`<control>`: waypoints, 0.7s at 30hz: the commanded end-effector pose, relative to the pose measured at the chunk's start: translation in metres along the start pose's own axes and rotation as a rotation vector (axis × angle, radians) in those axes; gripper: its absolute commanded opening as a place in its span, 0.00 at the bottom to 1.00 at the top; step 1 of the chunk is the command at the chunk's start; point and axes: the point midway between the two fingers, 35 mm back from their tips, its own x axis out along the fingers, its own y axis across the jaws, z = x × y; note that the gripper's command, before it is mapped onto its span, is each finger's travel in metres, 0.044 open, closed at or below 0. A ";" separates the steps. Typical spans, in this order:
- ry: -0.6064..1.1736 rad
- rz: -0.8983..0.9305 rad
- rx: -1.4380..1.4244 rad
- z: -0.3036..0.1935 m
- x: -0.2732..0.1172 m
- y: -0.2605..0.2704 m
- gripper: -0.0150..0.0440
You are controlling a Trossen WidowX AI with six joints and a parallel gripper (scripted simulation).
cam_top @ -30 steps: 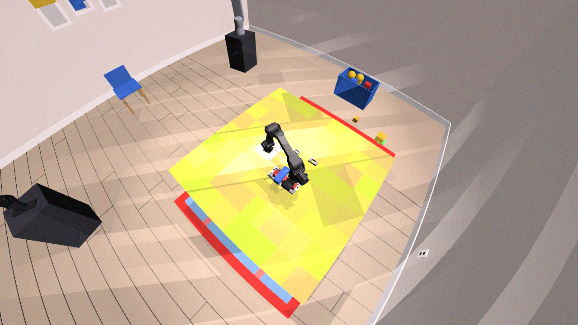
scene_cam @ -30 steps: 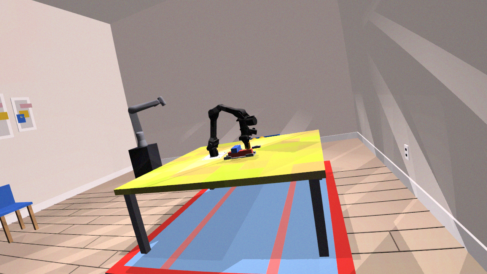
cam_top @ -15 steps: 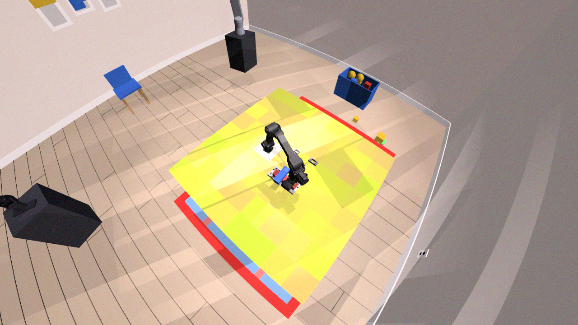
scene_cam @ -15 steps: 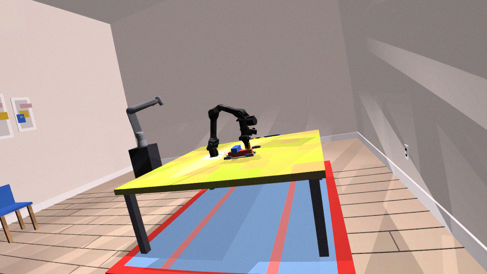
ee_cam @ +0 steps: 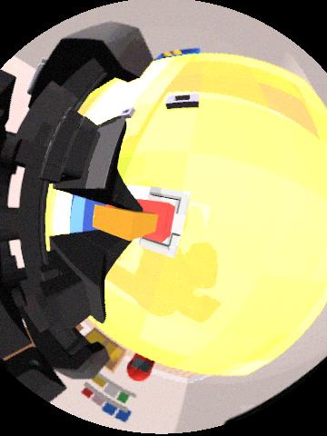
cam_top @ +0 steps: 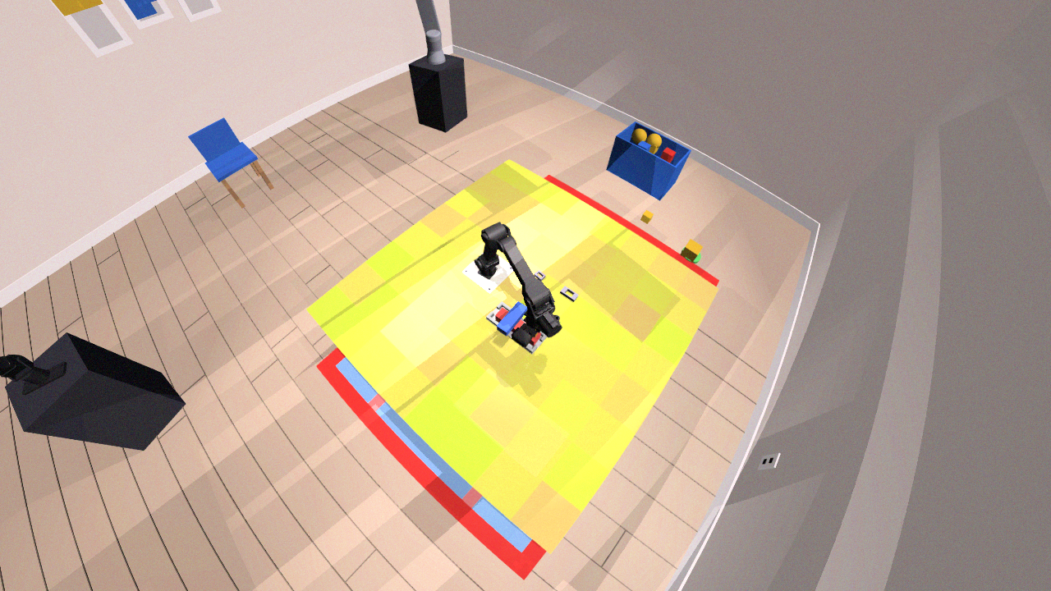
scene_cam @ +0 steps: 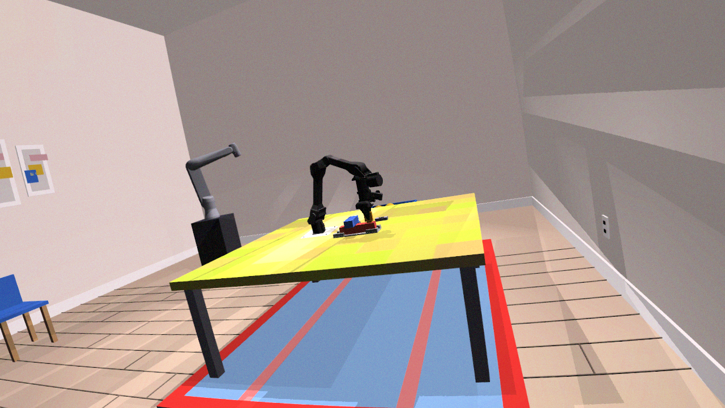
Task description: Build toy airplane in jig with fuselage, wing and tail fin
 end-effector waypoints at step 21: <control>0.001 0.003 -0.005 0.000 -0.039 0.000 0.36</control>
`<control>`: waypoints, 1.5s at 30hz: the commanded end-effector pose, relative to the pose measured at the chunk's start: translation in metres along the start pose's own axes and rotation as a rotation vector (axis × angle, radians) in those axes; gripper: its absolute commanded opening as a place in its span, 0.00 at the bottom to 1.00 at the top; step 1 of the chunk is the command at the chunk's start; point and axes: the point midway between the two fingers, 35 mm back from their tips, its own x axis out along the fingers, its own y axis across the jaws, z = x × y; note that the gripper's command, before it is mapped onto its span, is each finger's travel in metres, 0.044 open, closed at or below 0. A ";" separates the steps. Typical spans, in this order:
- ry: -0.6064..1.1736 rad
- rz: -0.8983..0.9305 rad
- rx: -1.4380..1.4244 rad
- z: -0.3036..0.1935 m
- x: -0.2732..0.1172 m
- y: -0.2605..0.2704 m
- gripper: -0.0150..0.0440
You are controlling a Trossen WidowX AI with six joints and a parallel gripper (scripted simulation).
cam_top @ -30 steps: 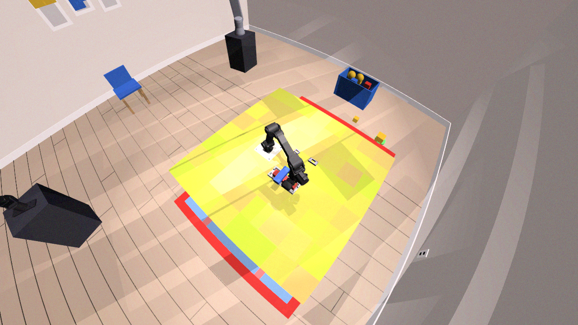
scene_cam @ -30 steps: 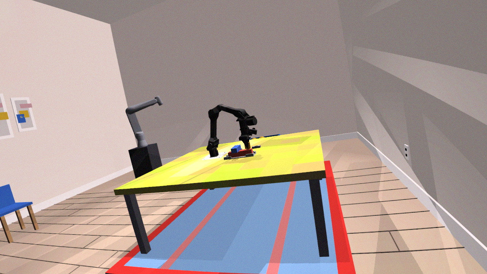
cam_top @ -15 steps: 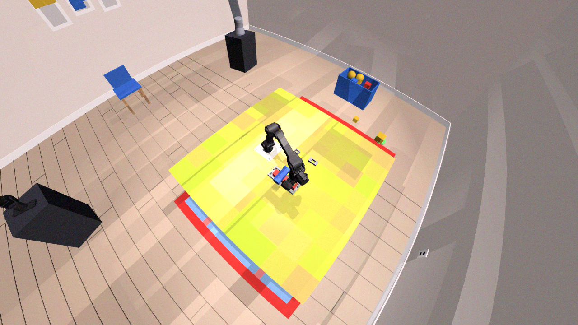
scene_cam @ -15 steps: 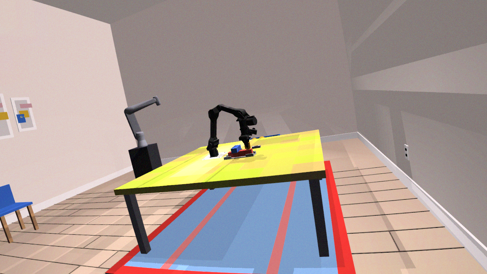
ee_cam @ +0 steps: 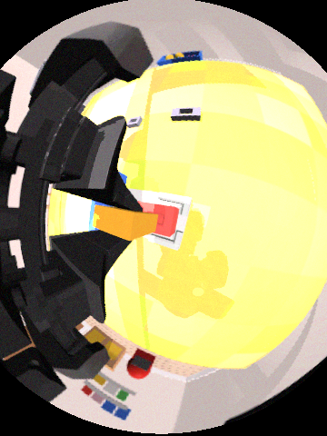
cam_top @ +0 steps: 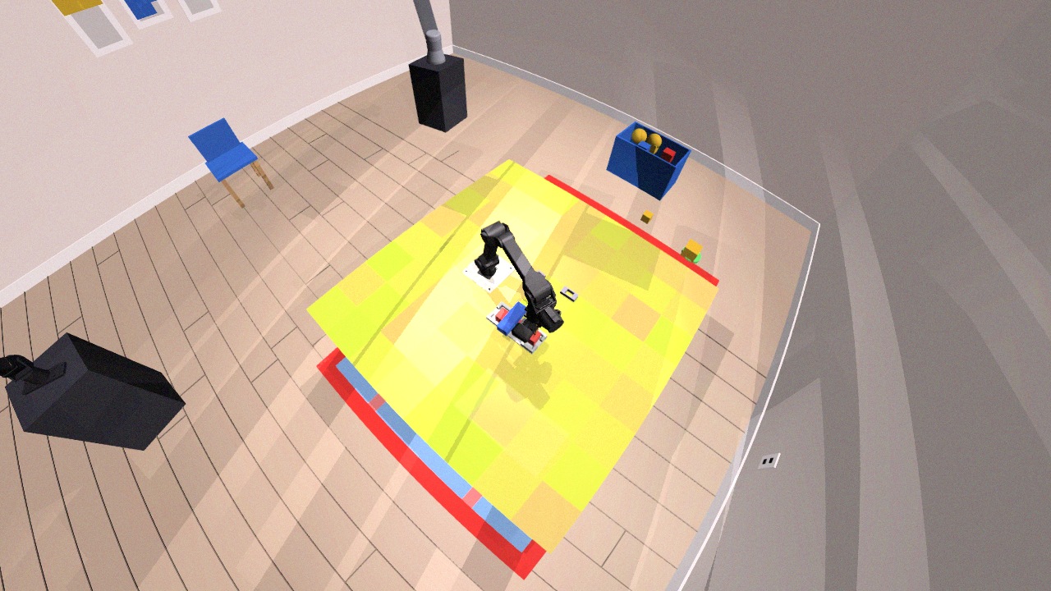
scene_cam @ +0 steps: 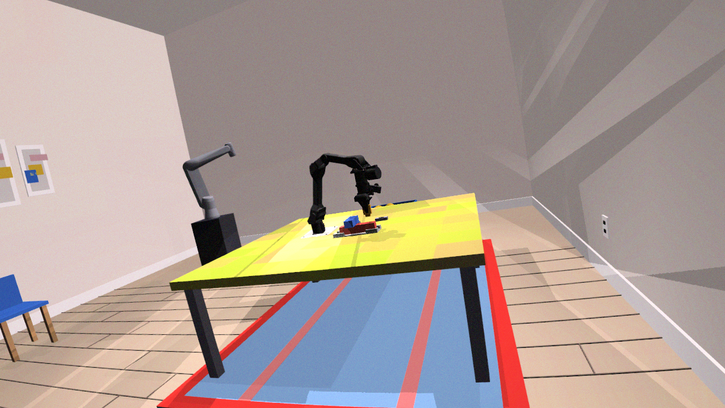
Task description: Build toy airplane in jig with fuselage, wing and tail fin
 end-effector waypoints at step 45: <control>-0.003 -0.001 0.004 0.000 0.035 0.000 0.36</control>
